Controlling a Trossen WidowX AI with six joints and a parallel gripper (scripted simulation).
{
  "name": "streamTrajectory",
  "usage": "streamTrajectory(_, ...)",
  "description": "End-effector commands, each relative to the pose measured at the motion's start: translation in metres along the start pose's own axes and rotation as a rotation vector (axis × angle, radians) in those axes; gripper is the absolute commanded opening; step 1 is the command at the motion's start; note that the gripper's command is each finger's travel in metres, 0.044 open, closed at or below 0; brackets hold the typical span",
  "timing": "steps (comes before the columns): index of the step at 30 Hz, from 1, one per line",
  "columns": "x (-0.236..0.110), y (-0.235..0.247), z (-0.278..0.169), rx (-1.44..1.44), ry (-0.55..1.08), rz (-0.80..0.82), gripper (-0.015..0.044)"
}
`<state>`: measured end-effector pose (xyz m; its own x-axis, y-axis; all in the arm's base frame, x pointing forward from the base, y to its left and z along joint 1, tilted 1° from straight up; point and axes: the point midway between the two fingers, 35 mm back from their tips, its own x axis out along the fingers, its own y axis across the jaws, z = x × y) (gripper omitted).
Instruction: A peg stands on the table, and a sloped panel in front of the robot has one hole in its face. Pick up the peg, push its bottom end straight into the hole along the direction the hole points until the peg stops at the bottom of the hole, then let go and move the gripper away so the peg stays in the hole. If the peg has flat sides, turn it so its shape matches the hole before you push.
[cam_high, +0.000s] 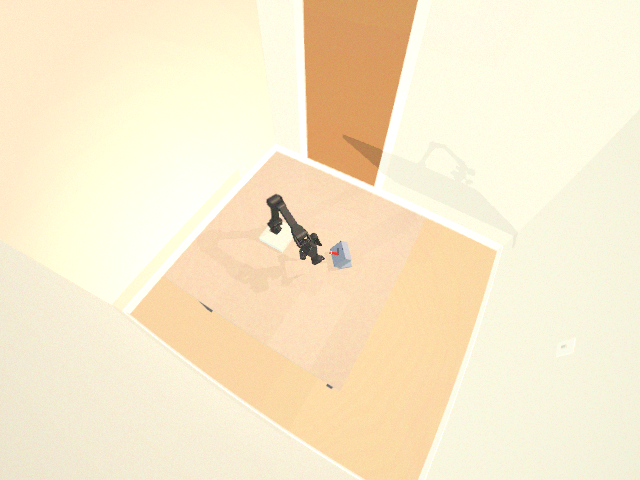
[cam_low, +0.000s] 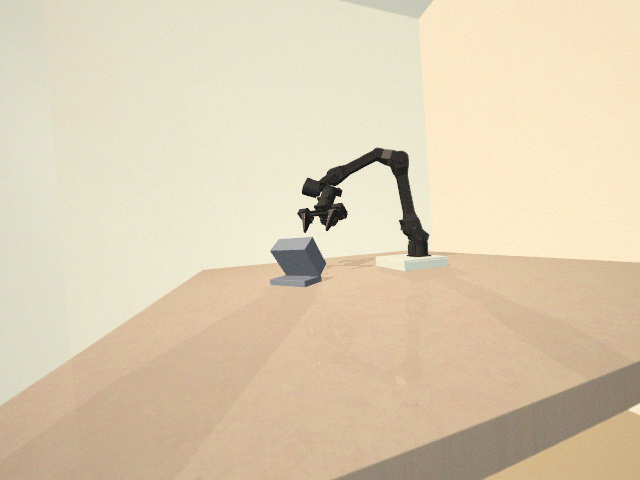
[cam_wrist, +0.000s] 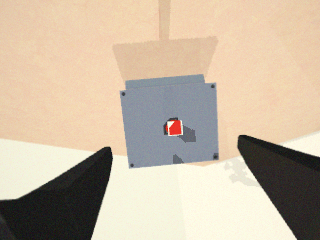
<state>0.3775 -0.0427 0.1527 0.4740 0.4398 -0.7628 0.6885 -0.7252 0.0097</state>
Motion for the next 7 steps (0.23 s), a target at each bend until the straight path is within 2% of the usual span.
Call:
streamTrajectory(1,-0.0094,-0.0004,0.0002,-0.006,0.006,0.004,0.0440)
streamTrajectory(7,-0.0105,-0.0003,0.0006,-0.006,0.006,0.004,0.0440)
